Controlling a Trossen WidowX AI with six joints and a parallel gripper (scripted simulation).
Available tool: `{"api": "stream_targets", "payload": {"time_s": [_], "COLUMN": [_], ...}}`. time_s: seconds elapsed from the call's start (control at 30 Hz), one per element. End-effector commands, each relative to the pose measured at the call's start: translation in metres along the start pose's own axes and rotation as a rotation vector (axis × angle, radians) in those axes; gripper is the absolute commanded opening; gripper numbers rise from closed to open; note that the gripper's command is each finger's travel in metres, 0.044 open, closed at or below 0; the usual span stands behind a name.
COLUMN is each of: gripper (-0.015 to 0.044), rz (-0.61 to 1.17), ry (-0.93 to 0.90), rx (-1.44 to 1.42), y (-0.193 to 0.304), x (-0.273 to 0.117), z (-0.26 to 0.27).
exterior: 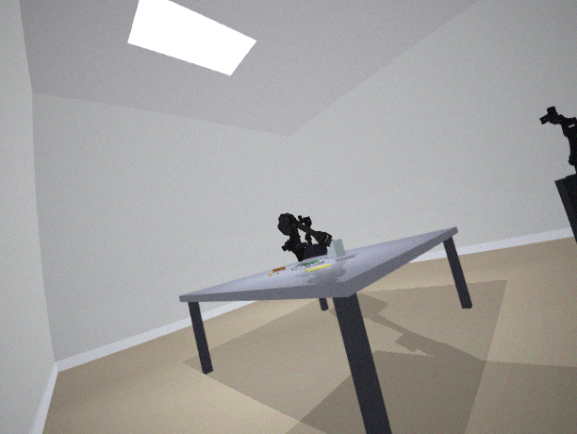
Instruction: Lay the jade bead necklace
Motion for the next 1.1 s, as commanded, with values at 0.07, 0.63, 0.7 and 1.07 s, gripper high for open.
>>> {"api": "stream_targets", "payload": {"time_s": [0.07, 0.63, 0.7, 1.07], "gripper": [0.0120, 0.0000, 0.0000, 0.0000], "rz": [0.001, 0.005, 0.005, 0.005], "ry": [0.006, 0.006, 0.006, 0.006], "rx": [-0.008, -0.005, -0.005, -0.005], "y": [0.001, 0.001, 0.001, 0.001], "x": [0.010, 0.022, 0.022, 0.022], "z": [0.000, -0.001, -0.001, -0.001]}}
Point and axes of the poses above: the point midway between the two fingers, 35 mm back from their tips, its own x axis out along the fingers, its own z axis across the jaws, y = z × x, the point moved 2 cm from there along -x, back along the fingers, and after that the axes turned 12 degrees about -x, right-handed, at the moved point
